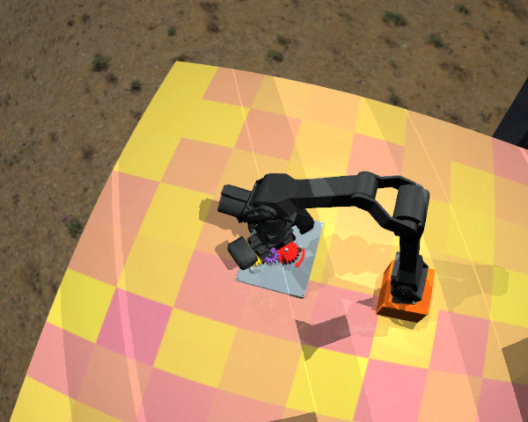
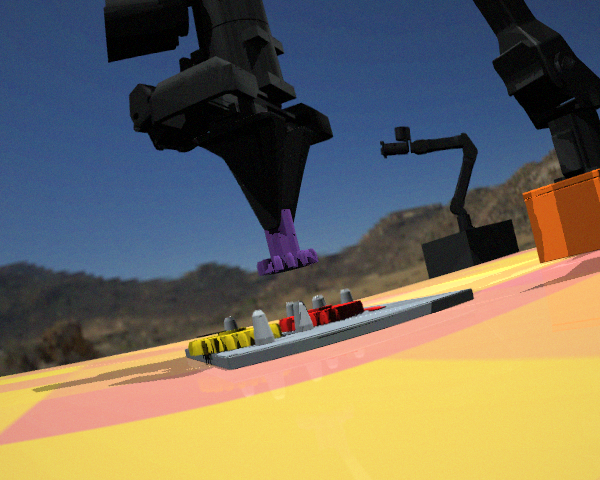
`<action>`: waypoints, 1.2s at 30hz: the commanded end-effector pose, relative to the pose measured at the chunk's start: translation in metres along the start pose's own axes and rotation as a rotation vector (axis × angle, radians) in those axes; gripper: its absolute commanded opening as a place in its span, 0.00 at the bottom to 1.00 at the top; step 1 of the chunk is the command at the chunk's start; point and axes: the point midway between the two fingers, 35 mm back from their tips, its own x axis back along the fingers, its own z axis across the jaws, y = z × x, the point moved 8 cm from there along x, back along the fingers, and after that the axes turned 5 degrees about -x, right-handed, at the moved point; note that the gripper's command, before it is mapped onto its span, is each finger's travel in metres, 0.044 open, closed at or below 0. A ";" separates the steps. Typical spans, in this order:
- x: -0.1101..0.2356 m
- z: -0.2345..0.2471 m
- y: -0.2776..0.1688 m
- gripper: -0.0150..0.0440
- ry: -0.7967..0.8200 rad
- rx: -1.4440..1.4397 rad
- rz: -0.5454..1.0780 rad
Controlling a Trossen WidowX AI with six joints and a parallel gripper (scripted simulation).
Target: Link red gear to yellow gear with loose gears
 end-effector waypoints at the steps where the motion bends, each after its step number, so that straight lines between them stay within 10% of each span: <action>1: -0.004 0.000 0.000 0.25 0.005 0.063 0.002; 36: -0.038 0.000 0.000 0.25 0.004 -0.275 0.003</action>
